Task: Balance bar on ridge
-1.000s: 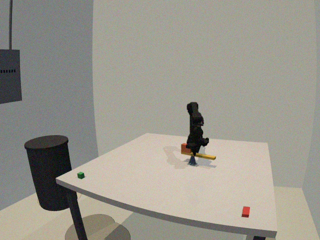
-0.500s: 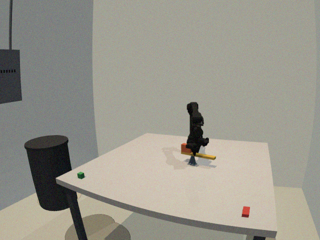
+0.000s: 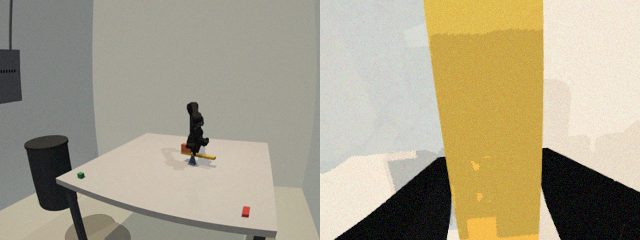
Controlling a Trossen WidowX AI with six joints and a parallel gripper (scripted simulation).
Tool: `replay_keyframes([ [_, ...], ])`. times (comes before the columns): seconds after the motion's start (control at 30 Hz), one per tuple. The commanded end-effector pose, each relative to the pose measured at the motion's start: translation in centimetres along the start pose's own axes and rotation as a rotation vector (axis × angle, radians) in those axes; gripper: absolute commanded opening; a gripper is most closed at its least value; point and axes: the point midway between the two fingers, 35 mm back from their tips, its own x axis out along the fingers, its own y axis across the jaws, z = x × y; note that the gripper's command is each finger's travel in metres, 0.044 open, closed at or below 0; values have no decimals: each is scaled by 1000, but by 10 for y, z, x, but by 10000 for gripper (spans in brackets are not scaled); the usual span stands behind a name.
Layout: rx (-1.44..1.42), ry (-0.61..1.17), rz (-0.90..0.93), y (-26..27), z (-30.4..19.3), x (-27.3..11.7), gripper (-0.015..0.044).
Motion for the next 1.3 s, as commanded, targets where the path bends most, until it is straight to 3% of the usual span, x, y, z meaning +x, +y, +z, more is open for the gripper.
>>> replay_keyframes([
  [0.0,0,0,0,0,0,0,170],
  [1.0,0,0,0,0,0,0,185],
  [1.27,0,0,0,0,0,0,395],
])
